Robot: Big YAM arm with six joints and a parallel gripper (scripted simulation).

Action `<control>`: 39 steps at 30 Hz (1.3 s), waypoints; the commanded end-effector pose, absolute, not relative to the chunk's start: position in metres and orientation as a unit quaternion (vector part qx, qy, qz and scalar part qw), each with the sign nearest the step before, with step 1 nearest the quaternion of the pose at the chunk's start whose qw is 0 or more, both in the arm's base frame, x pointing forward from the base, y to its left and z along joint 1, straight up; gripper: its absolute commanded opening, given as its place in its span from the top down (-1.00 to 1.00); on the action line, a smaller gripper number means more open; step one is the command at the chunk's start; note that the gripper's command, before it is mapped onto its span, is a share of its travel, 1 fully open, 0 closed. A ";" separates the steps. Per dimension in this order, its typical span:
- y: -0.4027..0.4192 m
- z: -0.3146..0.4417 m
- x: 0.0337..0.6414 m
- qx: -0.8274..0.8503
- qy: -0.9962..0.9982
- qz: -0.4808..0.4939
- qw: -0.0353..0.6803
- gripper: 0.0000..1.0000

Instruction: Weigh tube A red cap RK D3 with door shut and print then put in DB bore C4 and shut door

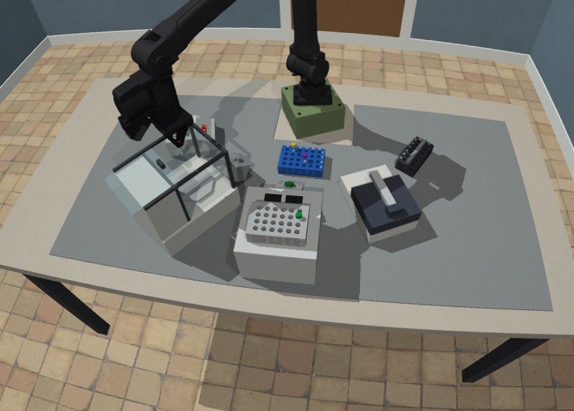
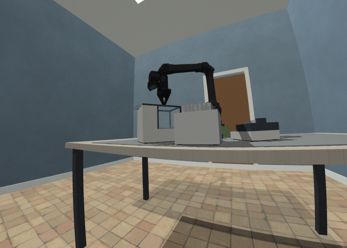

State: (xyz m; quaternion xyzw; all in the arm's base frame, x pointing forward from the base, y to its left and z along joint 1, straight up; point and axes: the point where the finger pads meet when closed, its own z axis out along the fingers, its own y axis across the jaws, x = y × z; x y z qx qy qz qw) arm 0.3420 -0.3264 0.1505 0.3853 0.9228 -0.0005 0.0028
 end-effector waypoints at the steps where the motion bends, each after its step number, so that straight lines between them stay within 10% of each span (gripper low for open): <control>1: -0.341 0.191 0.350 0.392 0.919 -0.015 0.035 0.82; 39: -0.334 0.204 0.347 0.387 0.922 -0.008 0.018 0.82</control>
